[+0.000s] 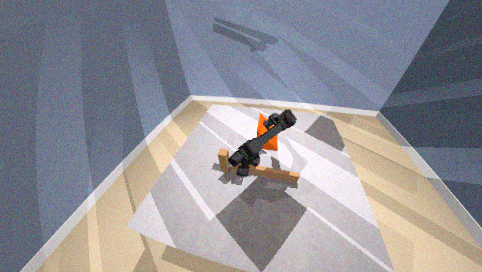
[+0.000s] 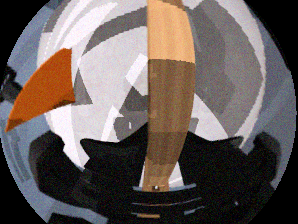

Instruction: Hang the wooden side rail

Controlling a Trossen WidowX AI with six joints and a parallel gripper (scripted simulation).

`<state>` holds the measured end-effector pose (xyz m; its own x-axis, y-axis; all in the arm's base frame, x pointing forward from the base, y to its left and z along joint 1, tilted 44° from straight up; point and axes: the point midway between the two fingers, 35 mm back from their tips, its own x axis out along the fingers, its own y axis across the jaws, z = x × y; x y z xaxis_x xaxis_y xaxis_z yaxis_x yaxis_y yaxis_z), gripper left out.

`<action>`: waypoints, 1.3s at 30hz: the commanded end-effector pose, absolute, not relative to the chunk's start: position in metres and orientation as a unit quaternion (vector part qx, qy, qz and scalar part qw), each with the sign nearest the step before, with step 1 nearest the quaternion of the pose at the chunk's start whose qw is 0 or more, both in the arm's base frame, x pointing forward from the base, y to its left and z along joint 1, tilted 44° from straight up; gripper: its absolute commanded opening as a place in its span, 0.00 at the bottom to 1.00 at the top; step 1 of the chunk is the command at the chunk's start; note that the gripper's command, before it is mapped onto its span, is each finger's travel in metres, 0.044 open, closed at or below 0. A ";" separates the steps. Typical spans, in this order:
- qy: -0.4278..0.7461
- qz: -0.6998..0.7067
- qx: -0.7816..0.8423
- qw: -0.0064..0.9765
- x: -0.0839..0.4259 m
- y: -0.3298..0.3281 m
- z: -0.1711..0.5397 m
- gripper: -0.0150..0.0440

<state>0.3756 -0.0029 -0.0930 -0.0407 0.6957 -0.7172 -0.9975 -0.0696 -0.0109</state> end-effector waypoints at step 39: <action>0.262 0.670 -0.290 0.631 0.376 -0.010 -0.095 0.25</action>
<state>0.3765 -0.0057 -0.0951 -0.0405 0.6952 -0.7177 -0.9974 -0.0704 -0.0119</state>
